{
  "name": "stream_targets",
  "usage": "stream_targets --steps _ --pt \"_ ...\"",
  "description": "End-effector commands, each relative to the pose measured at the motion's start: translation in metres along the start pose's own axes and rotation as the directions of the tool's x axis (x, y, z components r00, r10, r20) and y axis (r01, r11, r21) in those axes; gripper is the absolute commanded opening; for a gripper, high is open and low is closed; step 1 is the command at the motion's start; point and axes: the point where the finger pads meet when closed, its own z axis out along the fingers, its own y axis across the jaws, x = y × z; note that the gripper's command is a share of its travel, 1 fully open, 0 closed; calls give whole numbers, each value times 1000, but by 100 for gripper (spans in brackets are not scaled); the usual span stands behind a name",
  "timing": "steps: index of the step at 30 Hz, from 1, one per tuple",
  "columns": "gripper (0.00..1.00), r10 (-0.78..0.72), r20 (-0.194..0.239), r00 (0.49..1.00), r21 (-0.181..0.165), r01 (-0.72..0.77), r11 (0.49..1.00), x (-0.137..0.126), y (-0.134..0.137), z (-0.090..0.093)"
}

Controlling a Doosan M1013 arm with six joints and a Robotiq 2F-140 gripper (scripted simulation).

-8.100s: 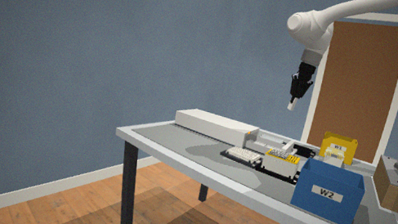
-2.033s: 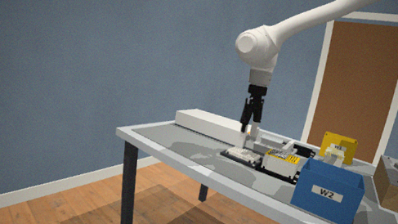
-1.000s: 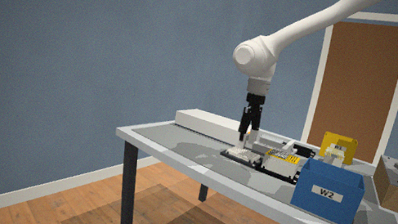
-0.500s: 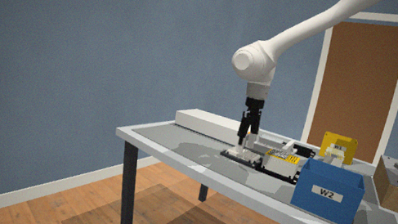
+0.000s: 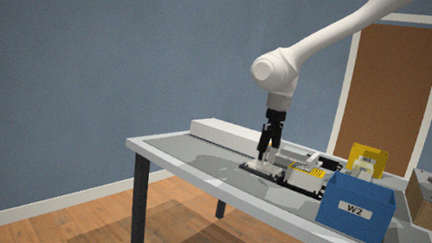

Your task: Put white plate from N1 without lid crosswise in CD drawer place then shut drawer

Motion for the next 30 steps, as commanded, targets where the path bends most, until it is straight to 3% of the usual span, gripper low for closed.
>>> stream_targets --steps 1,10,30 --pt "66 0 0 1000 0 0 1000 0 0 4" --pt "66 0 0 1000 0 0 1000 0 0 13" --pt "60 0 0 1000 0 0 1000 0 0 13"
